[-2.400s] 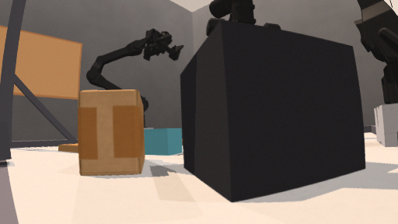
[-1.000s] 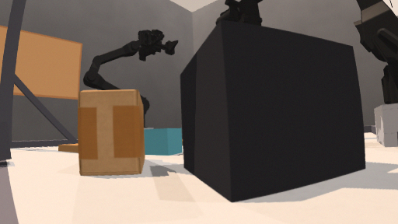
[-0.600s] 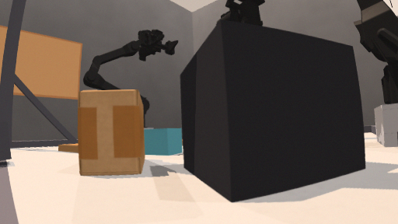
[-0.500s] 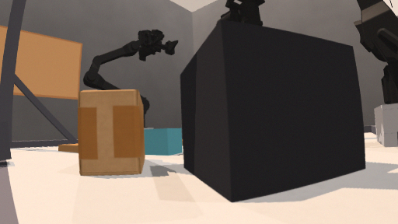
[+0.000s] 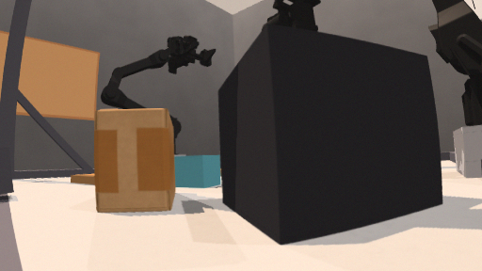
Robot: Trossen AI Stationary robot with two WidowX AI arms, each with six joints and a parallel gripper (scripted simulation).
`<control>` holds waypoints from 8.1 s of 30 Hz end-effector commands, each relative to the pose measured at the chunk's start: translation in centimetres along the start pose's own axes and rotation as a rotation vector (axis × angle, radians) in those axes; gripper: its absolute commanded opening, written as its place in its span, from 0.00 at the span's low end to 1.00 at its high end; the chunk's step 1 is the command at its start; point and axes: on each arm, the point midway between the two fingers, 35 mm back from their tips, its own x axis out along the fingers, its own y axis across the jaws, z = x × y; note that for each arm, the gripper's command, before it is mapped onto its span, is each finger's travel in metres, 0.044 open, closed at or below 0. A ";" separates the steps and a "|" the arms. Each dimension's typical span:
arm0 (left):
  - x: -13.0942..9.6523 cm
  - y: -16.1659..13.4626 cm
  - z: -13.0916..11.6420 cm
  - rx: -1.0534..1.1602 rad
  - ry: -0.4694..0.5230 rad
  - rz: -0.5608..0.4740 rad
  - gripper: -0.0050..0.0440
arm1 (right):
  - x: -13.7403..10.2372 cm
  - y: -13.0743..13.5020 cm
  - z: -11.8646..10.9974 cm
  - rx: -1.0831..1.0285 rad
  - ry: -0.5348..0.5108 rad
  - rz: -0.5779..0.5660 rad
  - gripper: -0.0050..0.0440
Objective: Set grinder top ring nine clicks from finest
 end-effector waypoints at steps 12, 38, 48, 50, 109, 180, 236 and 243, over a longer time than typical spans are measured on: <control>0.0 -0.1 0.3 0.011 -0.003 -0.006 0.92 | -0.6 0.1 0.1 -0.172 -0.023 0.012 0.70; 0.0 -0.1 0.3 0.011 -0.003 -0.006 0.92 | -0.6 0.1 0.1 -0.749 -0.027 0.005 0.70; 0.0 -0.1 0.3 0.011 -0.003 -0.006 0.92 | -0.6 0.1 0.1 -1.011 -0.029 0.002 0.70; 0.0 -0.1 0.3 0.011 -0.003 -0.006 0.92 | -0.6 0.1 0.1 -1.045 -0.029 0.001 0.70; 0.0 -0.1 0.3 0.011 -0.003 -0.006 0.92 | -0.7 0.2 0.2 -0.266 -0.026 0.013 0.73; 0.0 -0.1 0.3 0.011 -0.003 -0.006 0.92 | -0.6 0.1 0.1 -1.523 -0.033 -0.004 0.70; 0.0 -0.1 0.3 0.011 -0.003 -0.006 0.92 | -0.7 0.3 0.3 0.053 -0.021 0.015 0.92; 0.0 -0.1 0.3 0.011 -0.003 -0.006 0.92 | -0.6 0.2 0.2 0.051 -0.021 0.016 0.89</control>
